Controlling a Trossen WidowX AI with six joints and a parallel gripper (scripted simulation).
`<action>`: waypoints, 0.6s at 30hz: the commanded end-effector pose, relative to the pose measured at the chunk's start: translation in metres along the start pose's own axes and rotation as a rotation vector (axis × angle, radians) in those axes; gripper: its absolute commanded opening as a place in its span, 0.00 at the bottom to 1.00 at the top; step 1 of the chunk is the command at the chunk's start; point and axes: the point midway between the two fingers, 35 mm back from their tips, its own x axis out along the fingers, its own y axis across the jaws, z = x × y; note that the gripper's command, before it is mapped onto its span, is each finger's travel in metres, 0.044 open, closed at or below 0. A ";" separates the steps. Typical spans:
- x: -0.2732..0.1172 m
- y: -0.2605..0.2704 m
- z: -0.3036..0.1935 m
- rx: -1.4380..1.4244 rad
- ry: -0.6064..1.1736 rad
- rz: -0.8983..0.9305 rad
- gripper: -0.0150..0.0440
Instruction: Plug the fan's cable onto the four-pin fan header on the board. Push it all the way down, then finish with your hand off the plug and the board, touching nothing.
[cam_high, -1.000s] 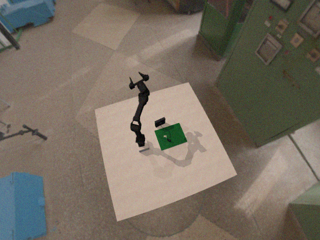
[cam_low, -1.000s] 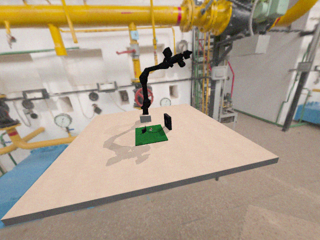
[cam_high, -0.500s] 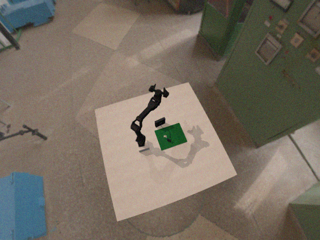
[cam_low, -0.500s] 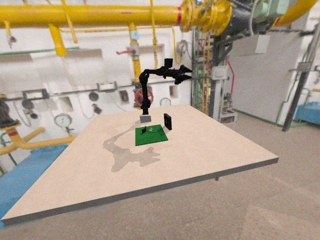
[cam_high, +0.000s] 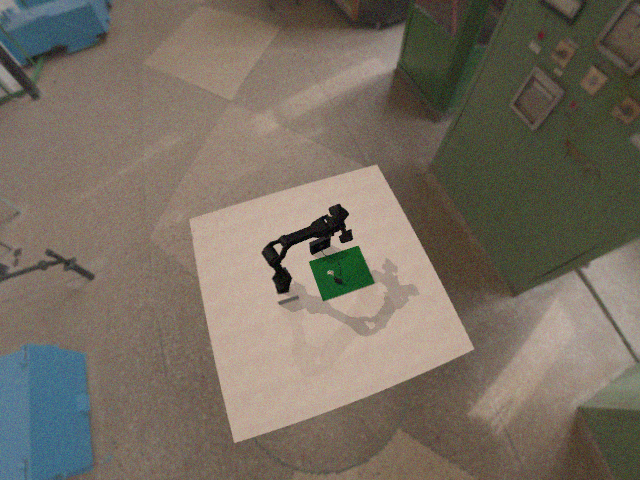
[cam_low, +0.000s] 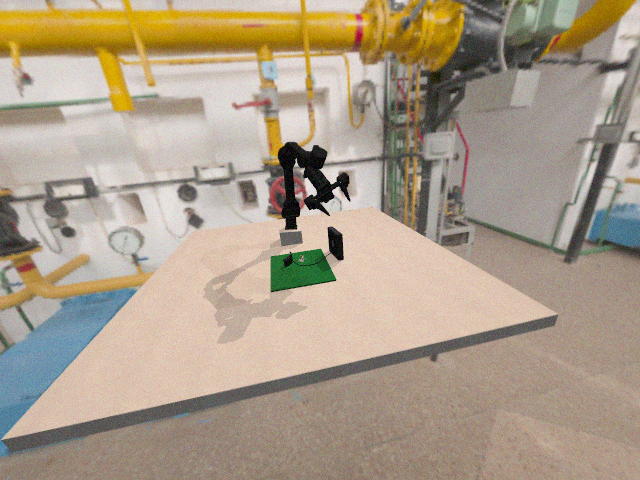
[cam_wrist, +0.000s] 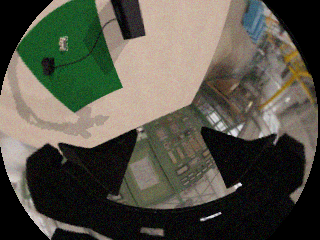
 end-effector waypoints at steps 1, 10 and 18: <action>-0.002 0.069 0.020 0.131 -0.064 0.214 1.00; -0.044 0.194 0.086 0.402 -0.221 0.650 1.00; -0.061 0.219 0.107 0.471 -0.271 0.759 1.00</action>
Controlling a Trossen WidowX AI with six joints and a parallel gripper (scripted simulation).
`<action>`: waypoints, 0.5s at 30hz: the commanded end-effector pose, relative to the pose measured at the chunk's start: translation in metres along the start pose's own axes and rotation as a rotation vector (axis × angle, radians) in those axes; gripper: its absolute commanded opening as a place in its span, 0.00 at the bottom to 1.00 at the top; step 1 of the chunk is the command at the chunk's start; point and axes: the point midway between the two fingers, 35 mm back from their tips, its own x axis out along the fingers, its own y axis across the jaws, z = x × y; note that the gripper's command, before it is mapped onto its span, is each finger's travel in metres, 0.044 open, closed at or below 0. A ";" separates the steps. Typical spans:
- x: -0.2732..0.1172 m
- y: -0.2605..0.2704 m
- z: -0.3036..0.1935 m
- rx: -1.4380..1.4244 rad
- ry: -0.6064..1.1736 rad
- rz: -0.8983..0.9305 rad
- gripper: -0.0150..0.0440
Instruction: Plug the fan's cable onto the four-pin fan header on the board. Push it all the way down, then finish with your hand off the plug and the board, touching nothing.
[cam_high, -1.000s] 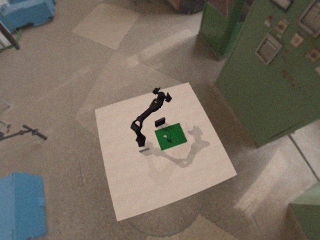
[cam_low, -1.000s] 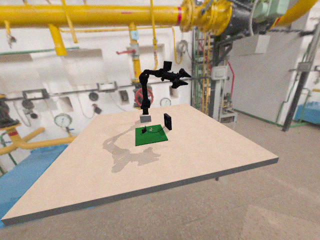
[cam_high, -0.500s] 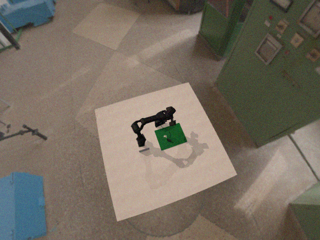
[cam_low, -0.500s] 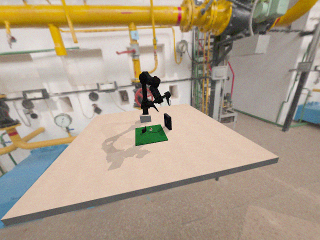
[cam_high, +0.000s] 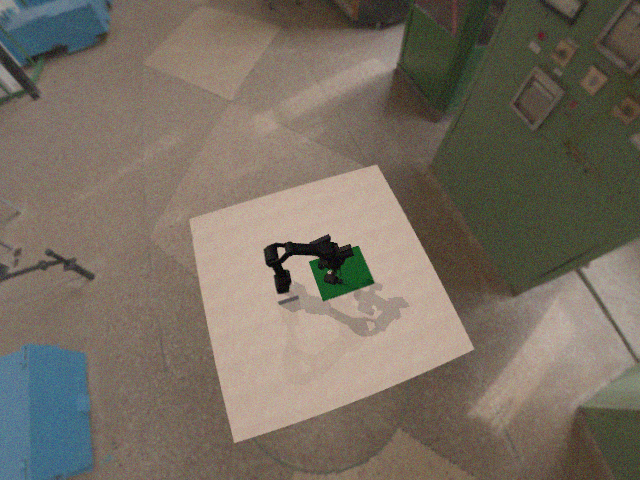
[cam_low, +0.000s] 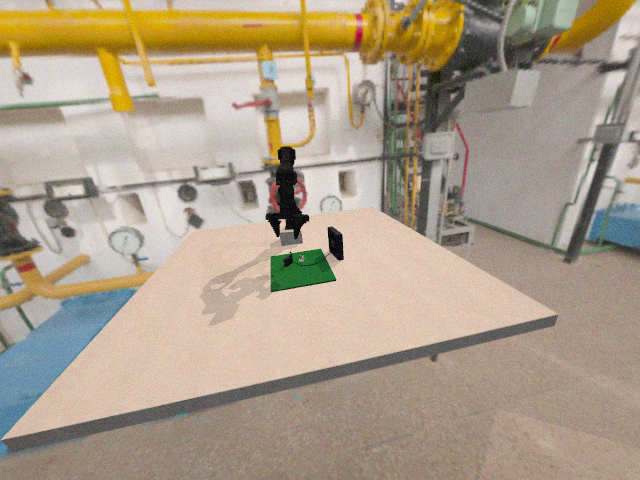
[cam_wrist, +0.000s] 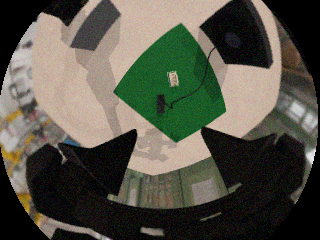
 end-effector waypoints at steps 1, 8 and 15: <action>0.002 0.008 0.003 0.015 -0.013 0.029 1.00; 0.047 0.008 0.014 0.015 -0.013 0.029 1.00; 0.063 0.009 0.019 0.015 -0.013 0.029 1.00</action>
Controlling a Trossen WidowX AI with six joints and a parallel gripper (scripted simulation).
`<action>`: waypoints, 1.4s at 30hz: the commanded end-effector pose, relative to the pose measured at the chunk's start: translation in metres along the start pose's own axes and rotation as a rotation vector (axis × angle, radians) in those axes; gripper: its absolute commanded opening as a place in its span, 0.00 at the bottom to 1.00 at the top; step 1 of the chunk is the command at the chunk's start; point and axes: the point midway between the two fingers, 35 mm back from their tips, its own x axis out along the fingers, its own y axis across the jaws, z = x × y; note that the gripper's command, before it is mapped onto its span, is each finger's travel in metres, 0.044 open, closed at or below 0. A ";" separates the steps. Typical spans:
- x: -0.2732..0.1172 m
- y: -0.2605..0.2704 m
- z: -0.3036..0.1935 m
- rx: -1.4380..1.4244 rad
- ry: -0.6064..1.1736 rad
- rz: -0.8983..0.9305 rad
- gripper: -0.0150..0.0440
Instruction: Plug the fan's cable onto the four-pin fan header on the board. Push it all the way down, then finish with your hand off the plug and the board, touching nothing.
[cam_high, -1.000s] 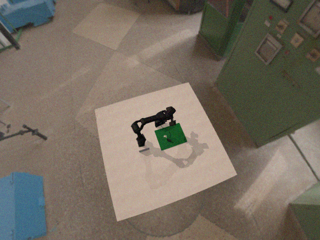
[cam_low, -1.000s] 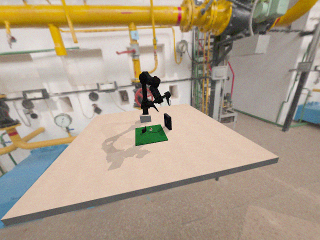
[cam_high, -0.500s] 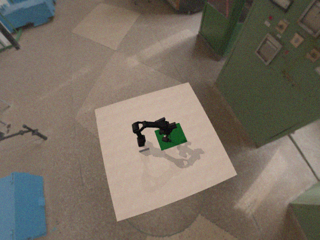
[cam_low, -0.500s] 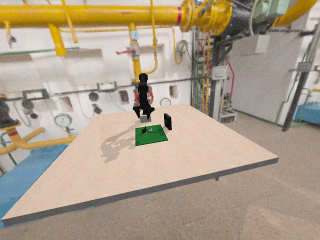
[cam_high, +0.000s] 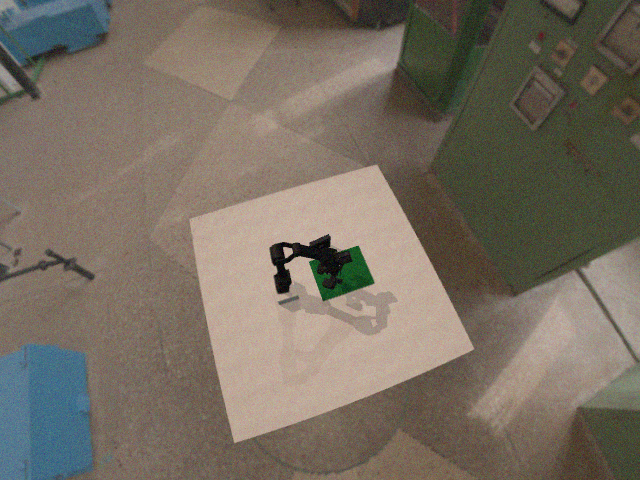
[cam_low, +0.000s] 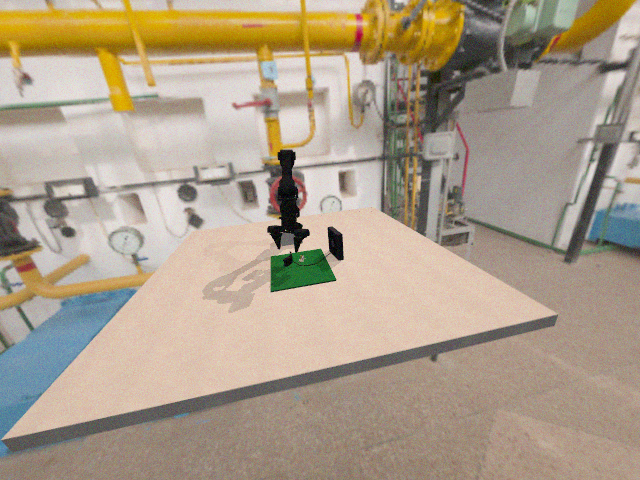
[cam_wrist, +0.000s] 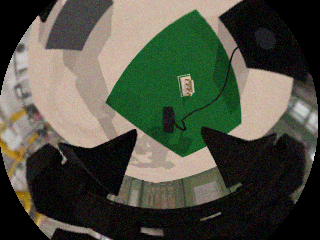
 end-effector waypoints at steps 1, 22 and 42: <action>0.005 -0.001 -0.001 0.005 0.010 -0.004 1.00; 0.038 -0.001 0.007 0.005 0.010 -0.004 1.00; 0.040 -0.002 0.008 0.001 0.011 -0.008 0.53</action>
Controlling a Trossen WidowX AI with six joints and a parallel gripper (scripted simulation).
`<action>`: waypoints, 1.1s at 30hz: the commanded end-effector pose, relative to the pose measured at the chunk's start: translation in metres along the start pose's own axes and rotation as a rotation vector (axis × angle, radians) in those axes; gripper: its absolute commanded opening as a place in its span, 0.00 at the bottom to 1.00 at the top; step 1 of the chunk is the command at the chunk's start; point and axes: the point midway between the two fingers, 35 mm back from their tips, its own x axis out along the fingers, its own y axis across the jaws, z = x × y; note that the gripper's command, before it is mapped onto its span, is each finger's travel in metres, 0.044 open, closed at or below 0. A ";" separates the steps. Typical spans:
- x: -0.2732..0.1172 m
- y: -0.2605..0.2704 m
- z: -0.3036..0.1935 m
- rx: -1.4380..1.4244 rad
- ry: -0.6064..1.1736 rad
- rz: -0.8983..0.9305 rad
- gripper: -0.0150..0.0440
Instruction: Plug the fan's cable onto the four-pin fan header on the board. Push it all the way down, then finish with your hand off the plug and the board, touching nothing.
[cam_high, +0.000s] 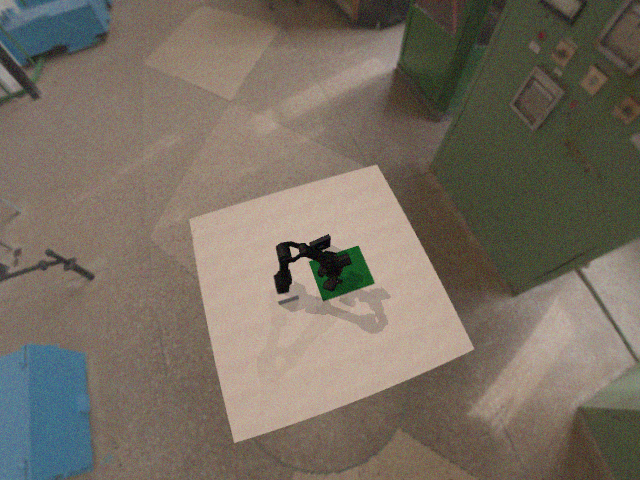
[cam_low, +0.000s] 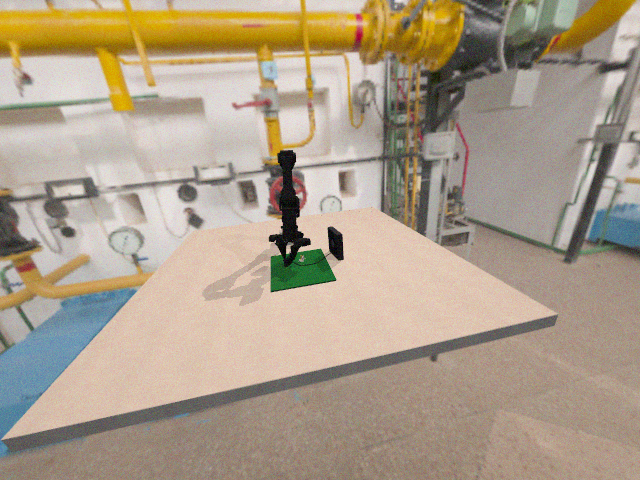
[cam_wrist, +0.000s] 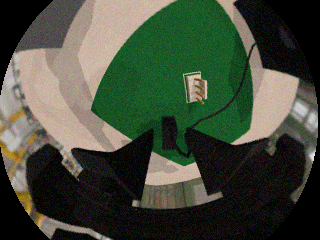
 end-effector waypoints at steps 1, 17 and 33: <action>0.000 0.000 0.000 0.000 0.001 -0.001 0.52; 0.000 0.000 0.000 0.000 0.001 -0.001 0.34; -0.042 -0.003 -0.015 0.002 0.001 0.001 0.25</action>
